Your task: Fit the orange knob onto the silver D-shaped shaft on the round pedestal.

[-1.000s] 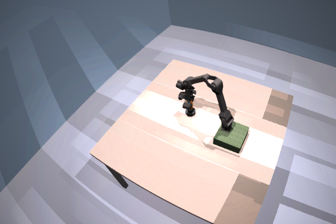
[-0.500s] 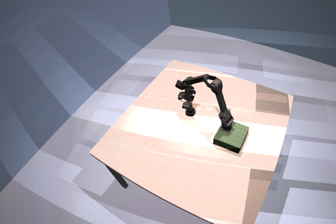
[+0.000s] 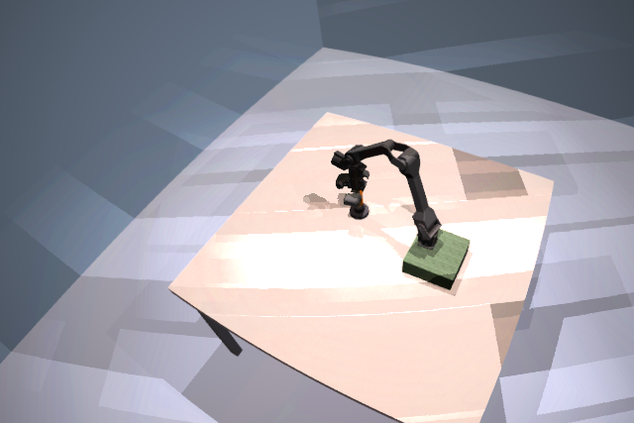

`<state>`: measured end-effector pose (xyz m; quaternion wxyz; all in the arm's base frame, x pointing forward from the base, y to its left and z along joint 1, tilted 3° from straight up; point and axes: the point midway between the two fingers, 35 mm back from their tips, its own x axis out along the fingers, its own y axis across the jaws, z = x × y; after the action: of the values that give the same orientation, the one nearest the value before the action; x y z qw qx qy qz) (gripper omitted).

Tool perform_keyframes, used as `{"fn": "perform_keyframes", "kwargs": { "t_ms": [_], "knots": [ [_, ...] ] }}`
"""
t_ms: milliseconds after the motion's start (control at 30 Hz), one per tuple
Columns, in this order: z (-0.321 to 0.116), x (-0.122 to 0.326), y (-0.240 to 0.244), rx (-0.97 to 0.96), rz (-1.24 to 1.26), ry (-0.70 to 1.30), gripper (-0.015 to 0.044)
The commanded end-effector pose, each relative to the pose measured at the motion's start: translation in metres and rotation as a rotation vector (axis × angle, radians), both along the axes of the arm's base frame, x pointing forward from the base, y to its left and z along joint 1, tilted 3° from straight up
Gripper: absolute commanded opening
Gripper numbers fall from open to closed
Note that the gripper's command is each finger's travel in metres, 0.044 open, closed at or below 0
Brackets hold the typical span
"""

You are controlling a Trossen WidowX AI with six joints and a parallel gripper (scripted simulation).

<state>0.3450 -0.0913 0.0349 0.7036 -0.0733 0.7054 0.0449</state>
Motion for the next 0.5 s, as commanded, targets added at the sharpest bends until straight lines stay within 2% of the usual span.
{"fn": "perform_keyframes", "kwargs": {
  "t_ms": [0,267,467],
  "knots": [
    [0.0037,-0.0023,0.0004,-0.002,0.003,0.001,0.0000],
    [0.0056,-0.0039,0.0007,-0.002,0.202,0.009,0.0000],
    [0.0047,-0.0025,0.0006,-0.002,0.212,0.009,0.0000]
  ]
}}
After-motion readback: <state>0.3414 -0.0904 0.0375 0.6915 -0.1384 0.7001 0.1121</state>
